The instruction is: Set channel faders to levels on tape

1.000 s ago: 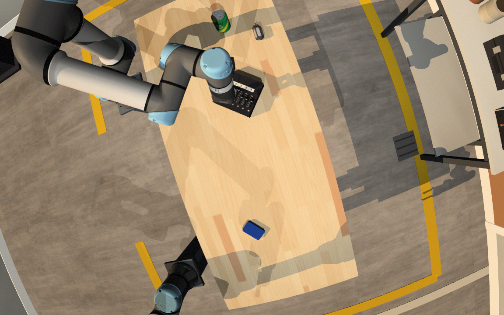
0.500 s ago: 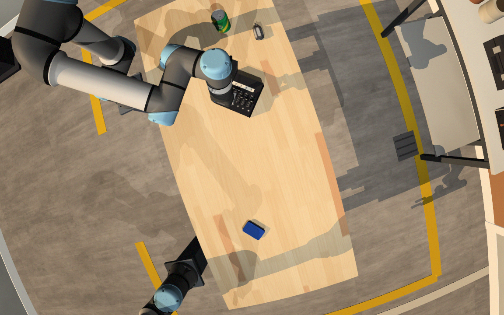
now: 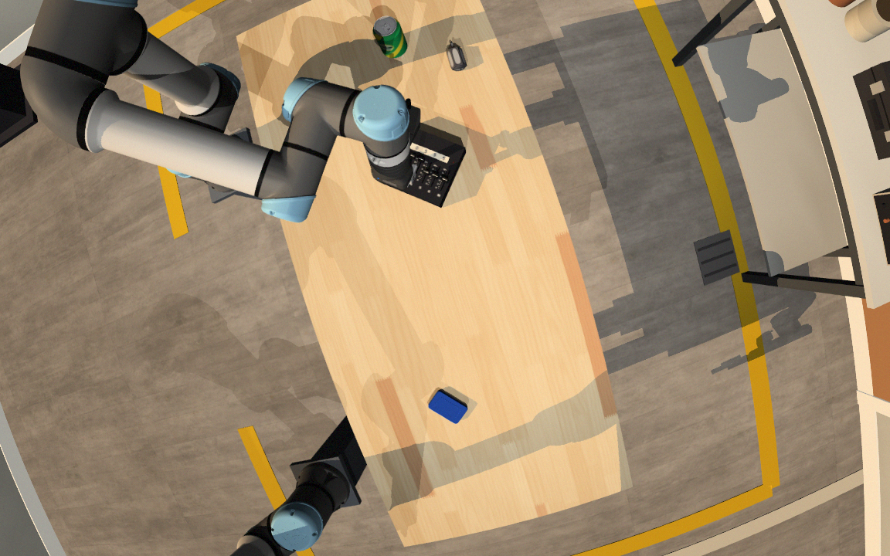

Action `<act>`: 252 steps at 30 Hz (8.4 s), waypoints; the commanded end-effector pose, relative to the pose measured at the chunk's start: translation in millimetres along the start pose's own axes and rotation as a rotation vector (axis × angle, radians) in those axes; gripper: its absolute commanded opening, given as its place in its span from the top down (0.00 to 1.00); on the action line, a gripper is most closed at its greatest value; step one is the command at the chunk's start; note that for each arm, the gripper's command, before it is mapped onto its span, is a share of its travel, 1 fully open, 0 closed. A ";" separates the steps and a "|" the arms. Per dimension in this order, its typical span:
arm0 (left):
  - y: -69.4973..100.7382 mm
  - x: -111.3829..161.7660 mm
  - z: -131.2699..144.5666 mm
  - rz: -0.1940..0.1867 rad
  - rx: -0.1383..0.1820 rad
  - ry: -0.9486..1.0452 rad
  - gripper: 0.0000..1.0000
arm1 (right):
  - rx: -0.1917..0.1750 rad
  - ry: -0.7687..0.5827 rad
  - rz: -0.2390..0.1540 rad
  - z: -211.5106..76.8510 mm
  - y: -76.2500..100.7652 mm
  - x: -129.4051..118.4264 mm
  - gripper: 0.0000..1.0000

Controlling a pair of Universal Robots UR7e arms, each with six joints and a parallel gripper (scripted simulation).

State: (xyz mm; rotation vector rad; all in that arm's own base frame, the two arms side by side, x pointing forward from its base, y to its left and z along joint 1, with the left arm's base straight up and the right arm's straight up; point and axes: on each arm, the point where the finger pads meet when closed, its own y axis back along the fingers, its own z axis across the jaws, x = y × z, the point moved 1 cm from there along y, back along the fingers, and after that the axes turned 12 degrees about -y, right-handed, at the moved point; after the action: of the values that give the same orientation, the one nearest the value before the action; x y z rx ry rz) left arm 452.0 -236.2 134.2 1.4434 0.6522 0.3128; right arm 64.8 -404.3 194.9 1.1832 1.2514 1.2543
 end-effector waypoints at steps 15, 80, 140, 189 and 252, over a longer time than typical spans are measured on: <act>0.6 -0.1 0.3 0.000 -0.001 0.000 0.00 | -0.001 -0.194 -0.003 -41.3 1.8 2.6 0.00; 8.3 5.2 -2.5 0.022 -0.005 0.223 0.00 | -0.001 -0.227 -0.003 -48.1 2.0 3.5 0.00; 74.0 24.2 4.9 0.117 -0.231 2.139 0.00 | -0.001 -0.227 -0.003 -48.1 2.0 3.5 0.00; 75.5 23.5 7.2 0.114 -0.243 2.194 0.00 | -0.001 -0.227 -0.003 -48.1 2.0 3.5 0.00; -3.7 -36.0 18.6 0.012 -0.005 0.132 0.00 | -0.001 -0.227 -0.003 -48.1 2.0 3.5 0.00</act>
State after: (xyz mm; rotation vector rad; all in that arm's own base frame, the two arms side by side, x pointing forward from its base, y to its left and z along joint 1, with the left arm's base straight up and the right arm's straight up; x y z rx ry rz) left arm 434.4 -270.6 139.0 1.4282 0.7794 0.4549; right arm 16.4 -403.3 196.5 1.2858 1.0839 1.0851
